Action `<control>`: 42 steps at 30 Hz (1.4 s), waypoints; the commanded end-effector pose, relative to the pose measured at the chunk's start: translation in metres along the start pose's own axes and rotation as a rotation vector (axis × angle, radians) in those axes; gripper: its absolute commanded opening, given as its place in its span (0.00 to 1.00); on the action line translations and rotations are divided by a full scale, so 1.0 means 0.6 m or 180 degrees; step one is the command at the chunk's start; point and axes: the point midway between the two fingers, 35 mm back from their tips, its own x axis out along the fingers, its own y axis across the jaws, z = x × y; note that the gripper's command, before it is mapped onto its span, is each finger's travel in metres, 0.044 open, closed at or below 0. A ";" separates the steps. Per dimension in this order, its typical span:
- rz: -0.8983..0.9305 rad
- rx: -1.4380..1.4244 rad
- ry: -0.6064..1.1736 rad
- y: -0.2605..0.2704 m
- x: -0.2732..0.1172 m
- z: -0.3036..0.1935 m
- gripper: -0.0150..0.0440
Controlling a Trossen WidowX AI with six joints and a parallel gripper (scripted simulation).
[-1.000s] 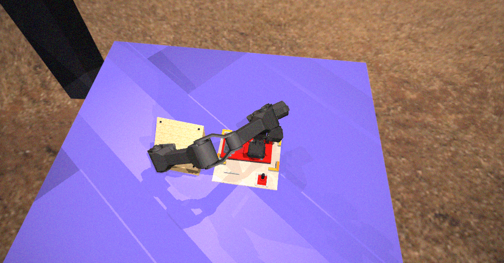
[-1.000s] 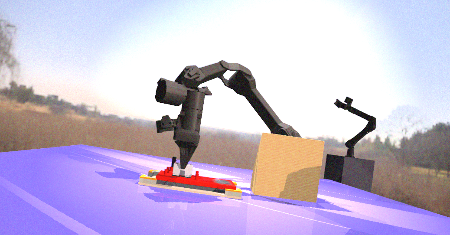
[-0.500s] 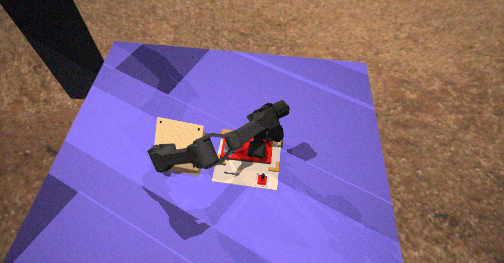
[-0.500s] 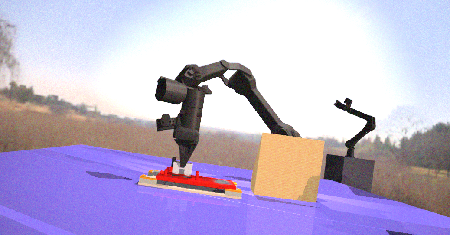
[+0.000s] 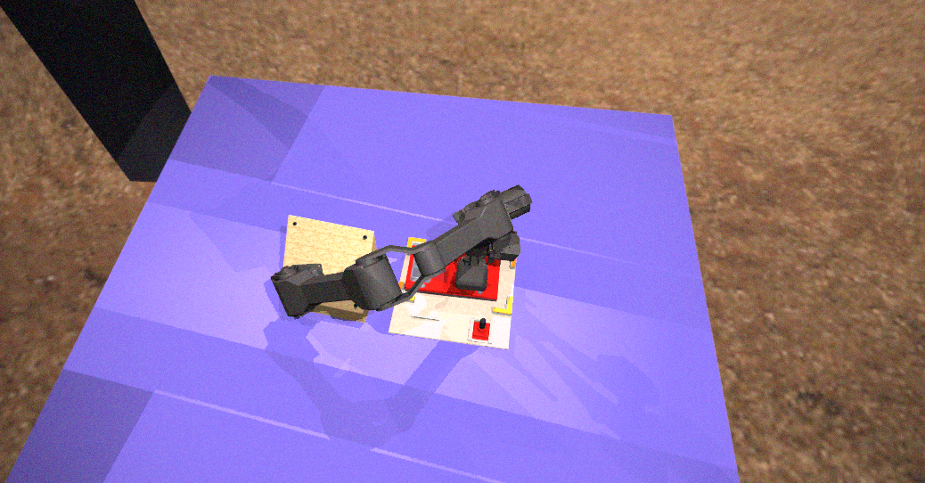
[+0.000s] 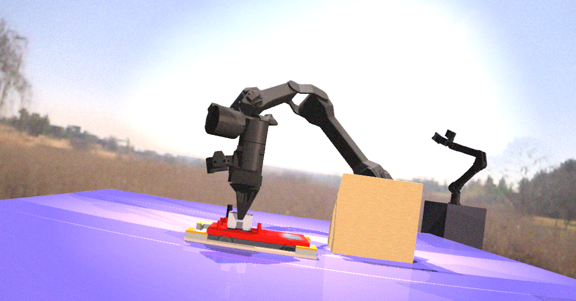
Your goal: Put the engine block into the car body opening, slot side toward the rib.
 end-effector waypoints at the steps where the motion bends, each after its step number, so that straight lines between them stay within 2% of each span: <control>1: 0.0007 -0.0015 0.0003 0.001 0.002 -0.001 0.52; 39: 0.0006 -0.0025 0.0003 0.001 0.015 -0.002 0.52; 42: 0.0014 -0.0007 0.0010 0.001 0.013 -0.002 0.66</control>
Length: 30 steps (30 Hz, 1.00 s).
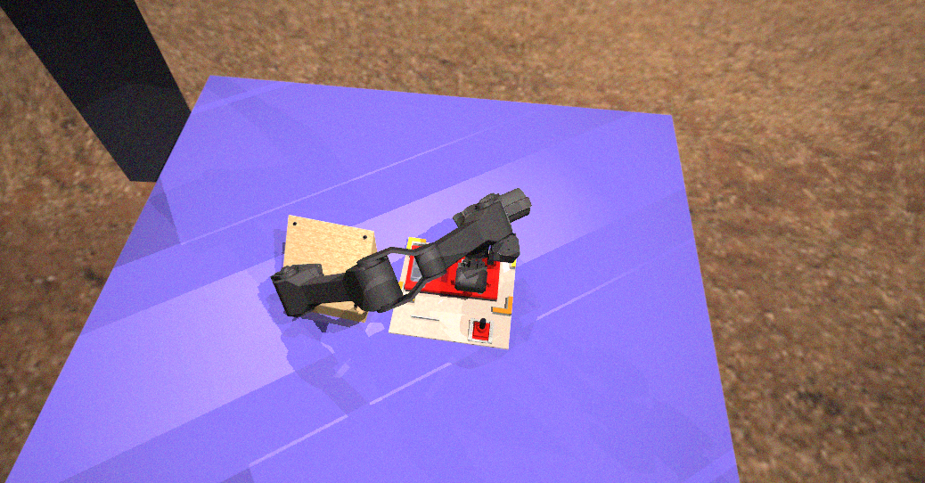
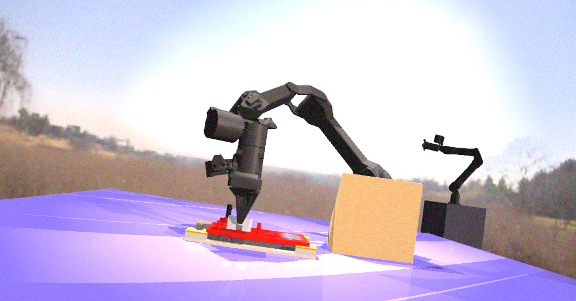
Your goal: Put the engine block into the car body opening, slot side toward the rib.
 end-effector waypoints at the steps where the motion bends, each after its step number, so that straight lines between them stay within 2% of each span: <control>1: 0.0000 0.0001 -0.0003 0.000 -0.001 0.000 0.70; 8: 0.0000 0.0001 -0.0003 0.000 -0.001 0.000 1.00; 30: 0.0000 0.0001 -0.0003 0.000 -0.001 0.000 1.00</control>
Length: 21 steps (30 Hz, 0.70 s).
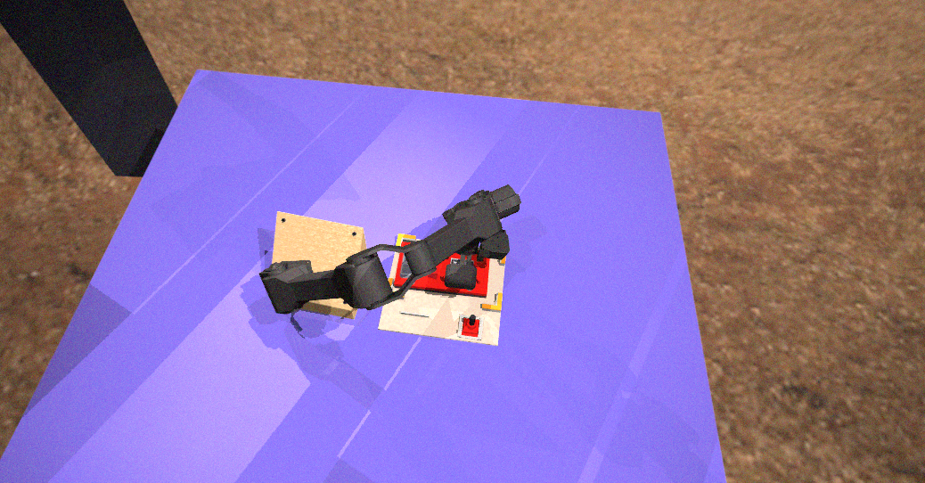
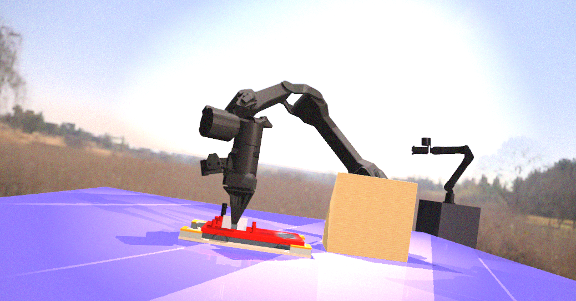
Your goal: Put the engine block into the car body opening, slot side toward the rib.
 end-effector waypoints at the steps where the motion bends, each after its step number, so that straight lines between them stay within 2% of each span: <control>1: -0.0001 0.0000 -0.0001 0.000 0.000 0.000 1.00; 12: -0.0006 -0.0019 -0.0008 -0.005 -0.032 0.000 1.00; 21: -0.0006 -0.0019 -0.0008 -0.005 -0.032 0.000 0.60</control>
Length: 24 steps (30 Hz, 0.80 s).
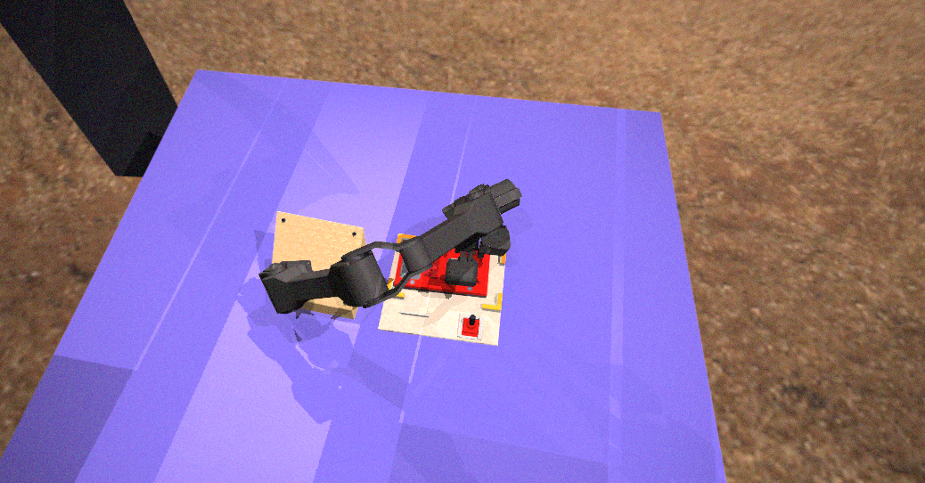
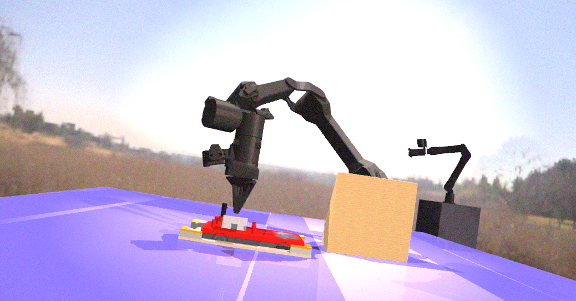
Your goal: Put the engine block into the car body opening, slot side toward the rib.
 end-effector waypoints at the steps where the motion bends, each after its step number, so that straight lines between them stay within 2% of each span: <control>1: 0.0015 0.0018 0.0009 0.001 -0.001 0.000 0.56; 8: 0.0015 0.0018 0.0009 0.001 -0.001 0.000 0.25; 24: 0.0014 0.0018 0.0009 0.001 0.004 0.000 0.25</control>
